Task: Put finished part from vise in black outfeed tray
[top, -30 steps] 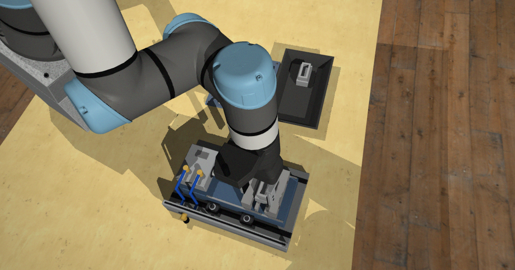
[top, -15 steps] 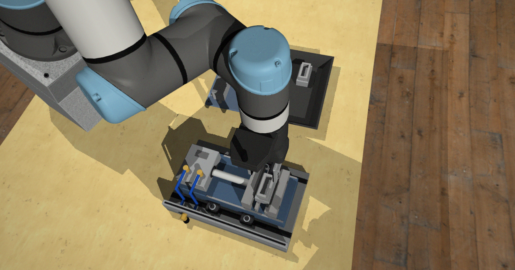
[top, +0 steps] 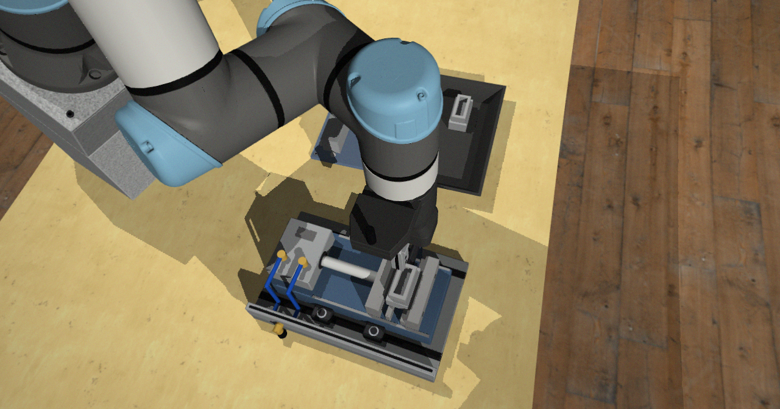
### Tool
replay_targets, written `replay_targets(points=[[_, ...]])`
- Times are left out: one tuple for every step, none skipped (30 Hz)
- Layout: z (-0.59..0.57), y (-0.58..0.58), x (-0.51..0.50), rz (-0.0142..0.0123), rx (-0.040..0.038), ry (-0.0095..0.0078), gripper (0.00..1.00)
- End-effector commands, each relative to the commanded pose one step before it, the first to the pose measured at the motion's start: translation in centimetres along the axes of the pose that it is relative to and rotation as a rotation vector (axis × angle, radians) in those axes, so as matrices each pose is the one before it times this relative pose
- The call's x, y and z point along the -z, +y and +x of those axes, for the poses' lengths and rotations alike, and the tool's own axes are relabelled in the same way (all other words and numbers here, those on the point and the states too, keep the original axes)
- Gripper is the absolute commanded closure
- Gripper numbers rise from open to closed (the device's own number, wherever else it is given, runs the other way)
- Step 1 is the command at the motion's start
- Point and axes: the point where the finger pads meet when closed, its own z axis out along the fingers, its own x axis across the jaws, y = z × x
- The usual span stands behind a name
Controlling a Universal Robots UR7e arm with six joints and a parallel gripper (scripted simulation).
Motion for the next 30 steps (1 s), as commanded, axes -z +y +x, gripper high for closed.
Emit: replay_targets(points=[[-0.044,-0.009,0.042,0.0005,0.00025,-0.00127,1.0],[0.0,0.0,0.0,0.0,0.0,0.0,1.0],[0.0,0.0,0.0,0.0,0.0,0.0,1.0],[0.0,0.0,0.0,0.0,0.0,0.0,1.0],[0.0,0.0,0.0,0.0,0.0,0.0,1.0],[0.0,0.0,0.0,0.0,0.0,0.0,1.0],[0.0,0.0,0.0,0.0,0.0,0.0,1.0],[0.0,0.0,0.0,0.0,0.0,0.0,1.0],[0.0,0.0,0.0,0.0,0.0,0.0,1.0],[0.0,0.0,0.0,0.0,0.0,0.0,1.0],[0.0,0.0,0.0,0.0,0.0,0.0,1.0],[0.0,0.0,0.0,0.0,0.0,0.0,1.0],[0.0,0.0,0.0,0.0,0.0,0.0,1.0],[0.0,0.0,0.0,0.0,0.0,0.0,1.0],[0.0,0.0,0.0,0.0,0.0,0.0,1.0],[0.0,0.0,0.0,0.0,0.0,0.0,1.0],[0.0,0.0,0.0,0.0,0.0,0.0,1.0],[0.0,0.0,0.0,0.0,0.0,0.0,1.0],[0.0,0.0,0.0,0.0,0.0,0.0,1.0],[0.0,0.0,0.0,0.0,0.0,0.0,1.0],[0.0,0.0,0.0,0.0,0.0,0.0,1.0],[0.0,0.0,0.0,0.0,0.0,0.0,1.0],[0.0,0.0,0.0,0.0,0.0,0.0,1.0],[0.0,0.0,0.0,0.0,0.0,0.0,1.0],[0.0,0.0,0.0,0.0,0.0,0.0,1.0],[0.0,0.0,0.0,0.0,0.0,0.0,1.0],[0.0,0.0,0.0,0.0,0.0,0.0,1.0],[0.0,0.0,0.0,0.0,0.0,0.0,0.0],[0.0,0.0,0.0,0.0,0.0,0.0,0.0],[0.0,0.0,0.0,0.0,0.0,0.0,0.0]])
